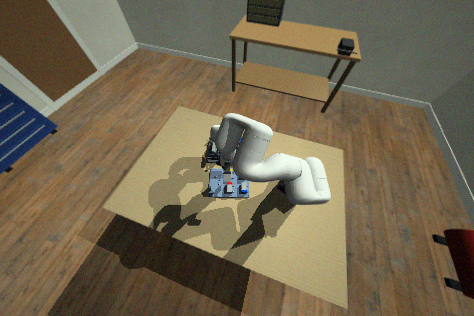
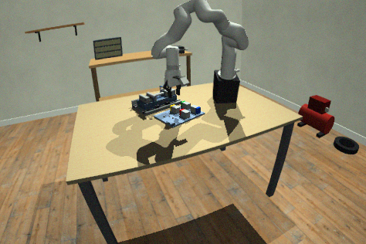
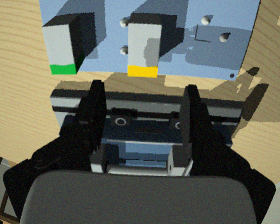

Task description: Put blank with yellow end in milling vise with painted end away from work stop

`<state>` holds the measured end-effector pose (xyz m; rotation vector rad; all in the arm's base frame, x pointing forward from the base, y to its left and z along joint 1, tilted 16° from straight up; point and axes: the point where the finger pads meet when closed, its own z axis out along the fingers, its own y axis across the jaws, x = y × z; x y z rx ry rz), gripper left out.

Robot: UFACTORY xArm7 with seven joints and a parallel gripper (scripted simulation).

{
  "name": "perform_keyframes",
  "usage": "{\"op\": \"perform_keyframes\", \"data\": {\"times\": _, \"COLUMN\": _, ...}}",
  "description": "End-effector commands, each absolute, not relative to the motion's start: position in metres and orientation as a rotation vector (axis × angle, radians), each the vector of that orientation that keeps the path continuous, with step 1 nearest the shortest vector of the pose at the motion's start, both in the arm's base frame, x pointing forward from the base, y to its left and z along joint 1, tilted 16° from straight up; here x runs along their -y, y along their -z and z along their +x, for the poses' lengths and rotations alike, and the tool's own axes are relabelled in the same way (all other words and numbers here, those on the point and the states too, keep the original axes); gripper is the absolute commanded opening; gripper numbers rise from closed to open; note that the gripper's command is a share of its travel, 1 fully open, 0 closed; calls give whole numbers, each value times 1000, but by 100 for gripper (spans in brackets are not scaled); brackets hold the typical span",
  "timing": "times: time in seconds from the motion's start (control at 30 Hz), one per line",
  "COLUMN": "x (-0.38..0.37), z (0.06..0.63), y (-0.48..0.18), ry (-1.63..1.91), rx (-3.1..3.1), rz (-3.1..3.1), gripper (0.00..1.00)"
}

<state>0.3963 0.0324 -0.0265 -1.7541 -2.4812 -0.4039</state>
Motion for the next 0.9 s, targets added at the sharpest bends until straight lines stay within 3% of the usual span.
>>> {"op": "perform_keyframes", "data": {"times": 0.0, "x": -32, "z": 397, "y": 25, "ry": 406, "rx": 2482, "rz": -1756, "gripper": 63}}
{"op": "perform_keyframes", "data": {"times": 0.87, "x": -31, "z": 396, "y": 22, "ry": 406, "rx": 2482, "rz": -1756, "gripper": 63}}
